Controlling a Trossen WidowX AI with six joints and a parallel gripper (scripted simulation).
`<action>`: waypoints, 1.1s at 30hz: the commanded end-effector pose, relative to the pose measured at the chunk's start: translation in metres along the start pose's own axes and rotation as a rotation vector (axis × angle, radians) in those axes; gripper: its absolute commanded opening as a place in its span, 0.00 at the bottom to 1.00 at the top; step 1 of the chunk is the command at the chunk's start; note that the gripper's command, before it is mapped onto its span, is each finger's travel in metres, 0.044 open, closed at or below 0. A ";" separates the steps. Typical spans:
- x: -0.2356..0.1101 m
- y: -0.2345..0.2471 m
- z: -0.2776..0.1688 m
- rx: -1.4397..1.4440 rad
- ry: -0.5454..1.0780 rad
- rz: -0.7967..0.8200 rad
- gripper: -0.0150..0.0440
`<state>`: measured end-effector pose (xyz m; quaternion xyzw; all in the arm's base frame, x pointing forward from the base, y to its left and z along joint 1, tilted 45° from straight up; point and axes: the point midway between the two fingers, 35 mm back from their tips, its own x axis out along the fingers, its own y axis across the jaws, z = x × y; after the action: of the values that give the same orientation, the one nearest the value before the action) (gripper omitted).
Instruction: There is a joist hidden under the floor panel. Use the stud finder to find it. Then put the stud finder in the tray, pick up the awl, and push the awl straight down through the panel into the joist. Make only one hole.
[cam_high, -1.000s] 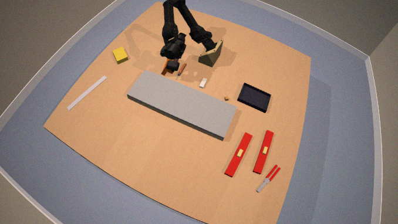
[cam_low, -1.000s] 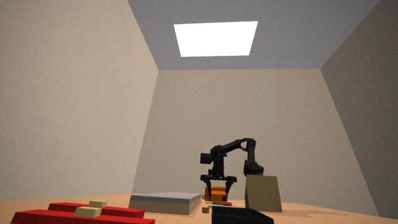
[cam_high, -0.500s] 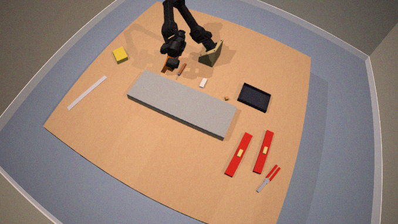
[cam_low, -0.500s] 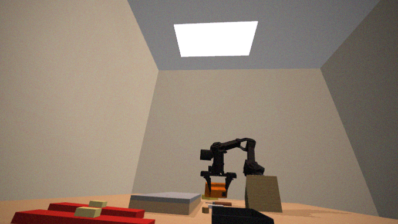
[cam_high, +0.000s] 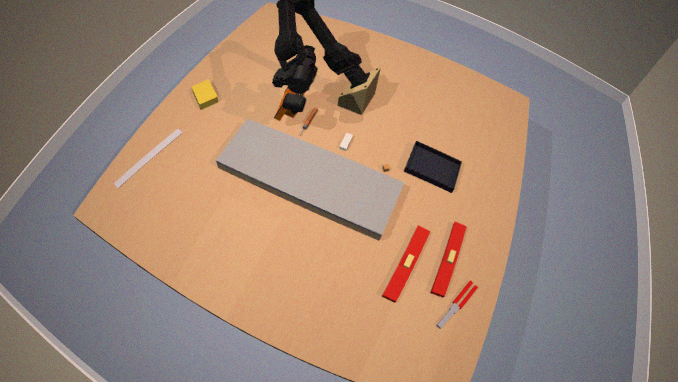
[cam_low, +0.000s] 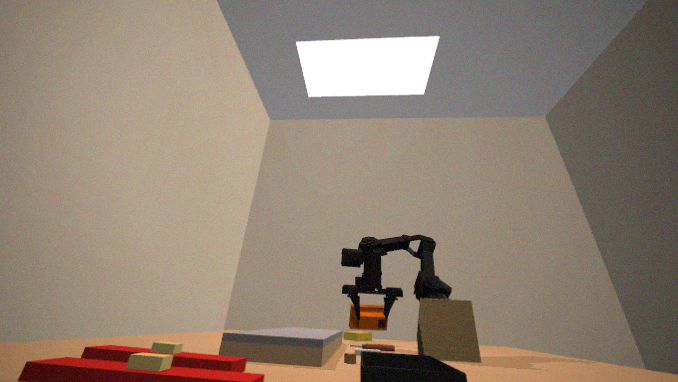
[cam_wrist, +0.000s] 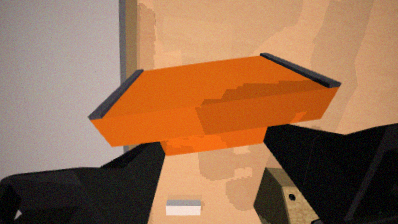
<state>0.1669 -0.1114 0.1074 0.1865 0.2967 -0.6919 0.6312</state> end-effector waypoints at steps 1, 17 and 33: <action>-0.008 0.002 0.002 0.008 -0.001 0.010 0.25; -0.006 0.000 0.003 0.004 0.073 -0.001 0.25; -0.004 0.000 0.005 -0.001 0.161 -0.006 0.25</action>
<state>0.1648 -0.1114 0.1114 0.2309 0.3433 -0.6809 0.6043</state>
